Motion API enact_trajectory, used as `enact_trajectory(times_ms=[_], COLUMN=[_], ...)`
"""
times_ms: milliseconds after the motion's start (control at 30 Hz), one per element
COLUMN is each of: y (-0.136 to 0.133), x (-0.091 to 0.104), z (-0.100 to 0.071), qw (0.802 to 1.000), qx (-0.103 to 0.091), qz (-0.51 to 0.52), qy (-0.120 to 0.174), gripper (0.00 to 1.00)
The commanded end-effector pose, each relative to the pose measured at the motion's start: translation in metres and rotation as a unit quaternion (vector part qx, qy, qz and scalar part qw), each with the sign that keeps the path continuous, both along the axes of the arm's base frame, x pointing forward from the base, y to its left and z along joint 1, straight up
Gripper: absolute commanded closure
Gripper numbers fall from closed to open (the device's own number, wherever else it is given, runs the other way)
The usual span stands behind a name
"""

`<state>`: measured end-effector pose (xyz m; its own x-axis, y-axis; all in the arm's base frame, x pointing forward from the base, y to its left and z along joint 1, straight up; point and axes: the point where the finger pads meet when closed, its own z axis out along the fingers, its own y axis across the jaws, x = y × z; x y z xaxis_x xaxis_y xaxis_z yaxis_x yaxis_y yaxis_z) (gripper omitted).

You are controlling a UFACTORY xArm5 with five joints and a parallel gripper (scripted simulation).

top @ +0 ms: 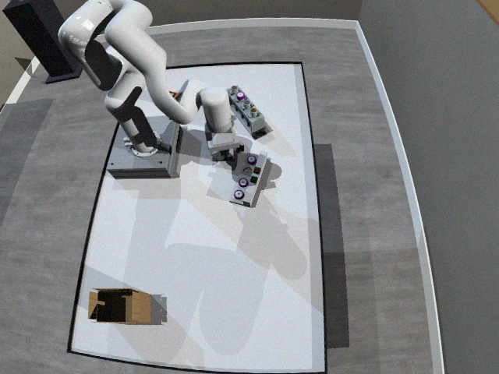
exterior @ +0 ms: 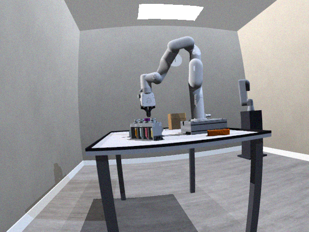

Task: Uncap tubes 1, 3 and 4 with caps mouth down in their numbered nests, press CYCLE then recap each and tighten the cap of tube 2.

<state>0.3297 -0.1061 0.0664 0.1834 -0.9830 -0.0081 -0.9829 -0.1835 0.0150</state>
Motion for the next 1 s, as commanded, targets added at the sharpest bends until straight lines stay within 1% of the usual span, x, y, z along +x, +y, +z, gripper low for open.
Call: enact_trajectory(times_ms=[0,400,467,567,733,967], y=[0.031,0.09,0.09,0.112,0.136,0.138], x=[-0.009,-0.031,-0.031,-0.039,-0.047,-0.048], z=[-0.005,-0.018,-0.018,-0.024,-0.029,-0.029], qw=[0.995,0.995,0.995,0.995,0.995,0.995], qx=[-0.001,0.0,0.0,0.0,0.0,0.0], qz=[-0.103,-0.103,-0.103,-0.103,-0.103,-0.103], qy=[-0.011,-0.011,-0.011,-0.011,-0.011,-0.011], gripper=[1.0,1.0,1.0,1.0,1.0,1.0])
